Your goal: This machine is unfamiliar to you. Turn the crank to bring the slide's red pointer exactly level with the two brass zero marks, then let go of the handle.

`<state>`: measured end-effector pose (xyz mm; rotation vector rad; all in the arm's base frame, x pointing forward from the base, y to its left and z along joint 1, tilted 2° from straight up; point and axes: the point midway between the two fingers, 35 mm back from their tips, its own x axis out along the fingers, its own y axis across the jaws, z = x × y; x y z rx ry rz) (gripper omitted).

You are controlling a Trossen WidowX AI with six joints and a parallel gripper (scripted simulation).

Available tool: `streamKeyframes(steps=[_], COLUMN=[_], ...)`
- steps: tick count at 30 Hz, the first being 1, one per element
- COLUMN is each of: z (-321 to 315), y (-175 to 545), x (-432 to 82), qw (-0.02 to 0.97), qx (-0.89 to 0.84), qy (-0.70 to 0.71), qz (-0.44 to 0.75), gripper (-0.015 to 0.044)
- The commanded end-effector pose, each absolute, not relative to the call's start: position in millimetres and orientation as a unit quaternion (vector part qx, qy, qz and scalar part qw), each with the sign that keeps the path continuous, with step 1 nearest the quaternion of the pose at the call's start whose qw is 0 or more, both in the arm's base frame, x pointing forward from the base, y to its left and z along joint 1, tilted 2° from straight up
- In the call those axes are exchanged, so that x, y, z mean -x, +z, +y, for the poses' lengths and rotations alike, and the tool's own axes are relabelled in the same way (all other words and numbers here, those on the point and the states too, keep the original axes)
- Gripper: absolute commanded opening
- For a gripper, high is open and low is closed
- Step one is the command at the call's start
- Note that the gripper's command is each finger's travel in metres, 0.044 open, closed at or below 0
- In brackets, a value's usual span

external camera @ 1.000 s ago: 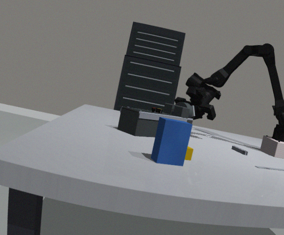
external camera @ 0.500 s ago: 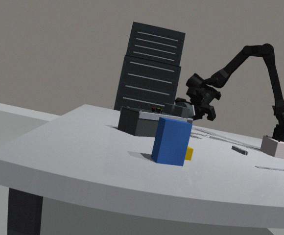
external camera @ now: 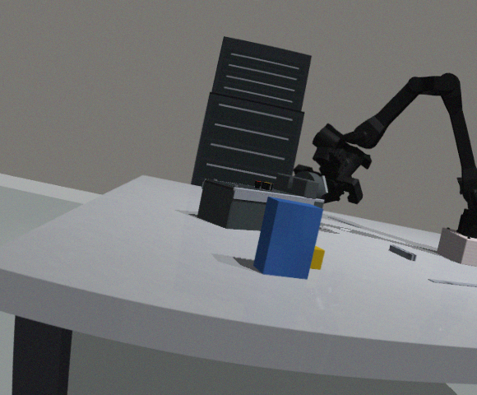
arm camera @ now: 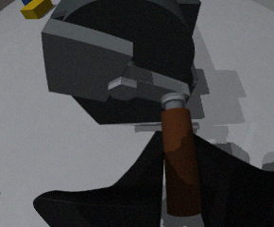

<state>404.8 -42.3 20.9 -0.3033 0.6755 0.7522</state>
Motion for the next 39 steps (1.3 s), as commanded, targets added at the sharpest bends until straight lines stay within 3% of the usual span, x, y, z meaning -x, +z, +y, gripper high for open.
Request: streamKeyframes(steps=[1,39], z=[-38.5,-36.7], y=[12.6,10.3], x=[-402.1,-400.5], qw=[0.860,0.860], qx=[0.140,0.140], qy=[0.362,0.362], qz=[0.332,0.332], gripper=[0.0000,0.0000])
